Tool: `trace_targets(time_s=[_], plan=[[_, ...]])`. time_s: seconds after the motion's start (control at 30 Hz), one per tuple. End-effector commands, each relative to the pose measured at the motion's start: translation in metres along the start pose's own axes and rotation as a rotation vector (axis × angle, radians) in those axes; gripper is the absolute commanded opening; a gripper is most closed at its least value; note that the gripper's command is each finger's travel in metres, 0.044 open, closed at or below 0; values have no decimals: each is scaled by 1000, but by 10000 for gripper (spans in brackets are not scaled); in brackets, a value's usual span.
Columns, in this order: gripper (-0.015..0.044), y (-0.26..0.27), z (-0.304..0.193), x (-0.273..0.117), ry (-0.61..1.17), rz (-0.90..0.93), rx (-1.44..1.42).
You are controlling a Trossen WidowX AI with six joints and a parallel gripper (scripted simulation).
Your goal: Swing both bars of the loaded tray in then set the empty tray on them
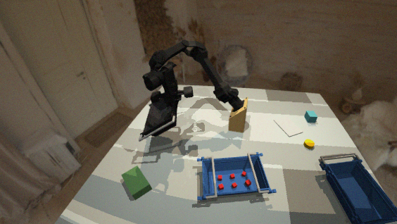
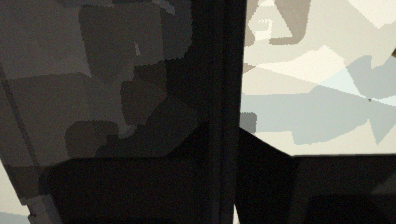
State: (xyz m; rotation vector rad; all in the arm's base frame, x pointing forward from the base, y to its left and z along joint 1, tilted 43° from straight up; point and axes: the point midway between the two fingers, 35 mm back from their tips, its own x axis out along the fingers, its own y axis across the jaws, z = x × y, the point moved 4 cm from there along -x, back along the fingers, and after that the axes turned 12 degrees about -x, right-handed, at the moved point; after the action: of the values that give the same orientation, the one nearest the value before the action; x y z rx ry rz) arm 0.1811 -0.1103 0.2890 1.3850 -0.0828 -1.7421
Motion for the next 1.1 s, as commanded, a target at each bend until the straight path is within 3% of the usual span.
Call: trace_targets(time_s=[0.0,1.07], plan=[[0,5,-13,-5,23,17,-58],[0,-13,-134,-3,49,-6,-612]])
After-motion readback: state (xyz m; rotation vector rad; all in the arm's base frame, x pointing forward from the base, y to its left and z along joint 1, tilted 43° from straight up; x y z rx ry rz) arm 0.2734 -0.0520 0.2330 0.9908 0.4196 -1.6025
